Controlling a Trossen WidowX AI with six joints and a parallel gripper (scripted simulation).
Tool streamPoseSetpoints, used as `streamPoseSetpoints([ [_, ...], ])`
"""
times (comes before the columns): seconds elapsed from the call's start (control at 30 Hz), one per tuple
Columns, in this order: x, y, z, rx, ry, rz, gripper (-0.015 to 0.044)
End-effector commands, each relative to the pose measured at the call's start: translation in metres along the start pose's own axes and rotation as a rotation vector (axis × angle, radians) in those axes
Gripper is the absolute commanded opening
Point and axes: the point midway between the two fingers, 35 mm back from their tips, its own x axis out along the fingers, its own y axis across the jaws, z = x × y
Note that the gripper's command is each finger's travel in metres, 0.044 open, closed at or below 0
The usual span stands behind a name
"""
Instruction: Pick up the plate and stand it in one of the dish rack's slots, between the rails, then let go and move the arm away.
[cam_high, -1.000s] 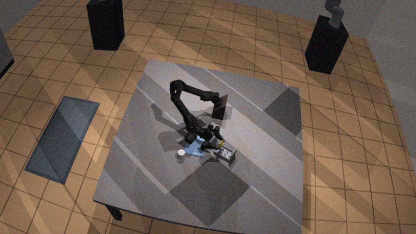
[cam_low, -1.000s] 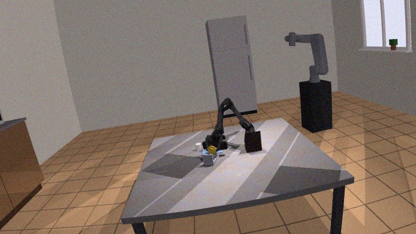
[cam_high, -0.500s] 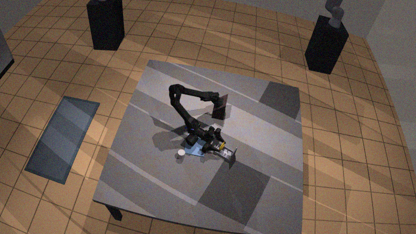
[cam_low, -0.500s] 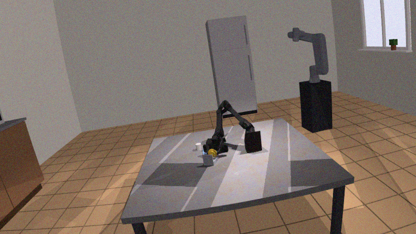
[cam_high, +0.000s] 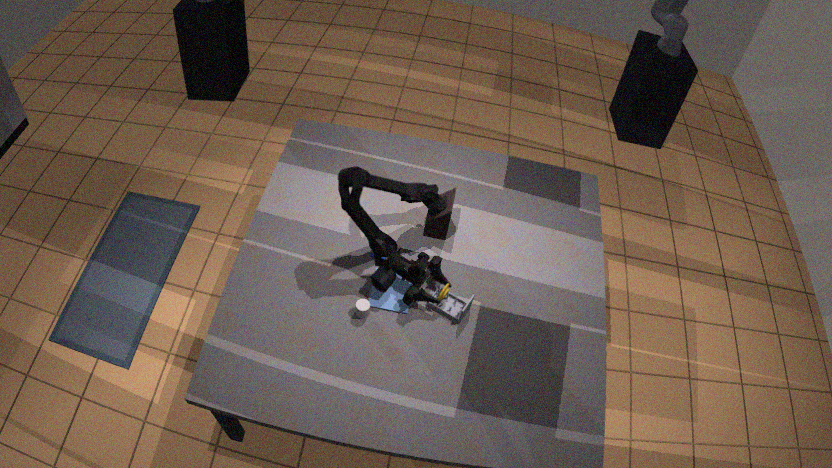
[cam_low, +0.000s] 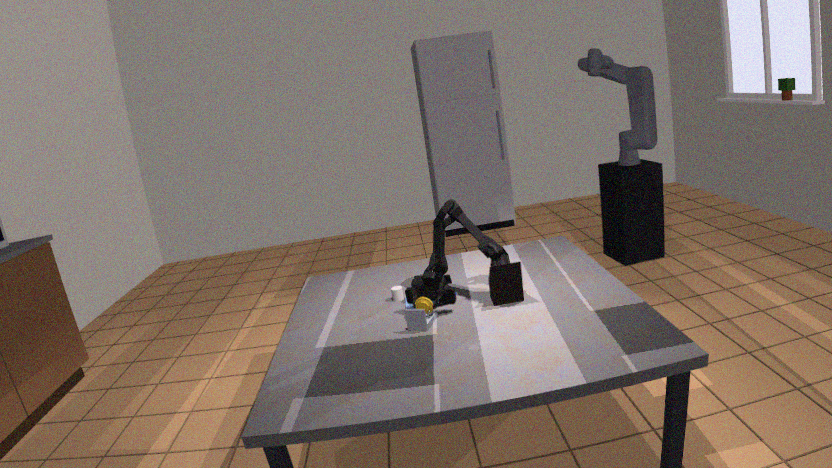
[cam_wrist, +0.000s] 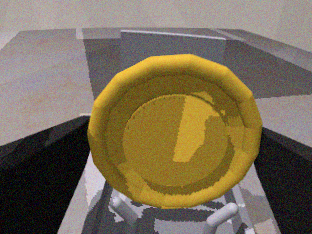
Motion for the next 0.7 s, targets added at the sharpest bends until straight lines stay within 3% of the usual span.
streamPoseSetpoints([
  [0.0, 0.0, 0.0, 0.0, 0.0, 0.0, 0.0, 0.0157],
  [0.3, 0.0, 0.0, 0.0, 0.0, 0.0, 0.0, 0.0394],
  [0.5, 0.0, -0.001, 0.002, 0.0, 0.0, 0.0, 0.04],
  [0.67, -0.005, -0.008, 0.059, -0.002, 0.003, 0.004, 0.04],
])
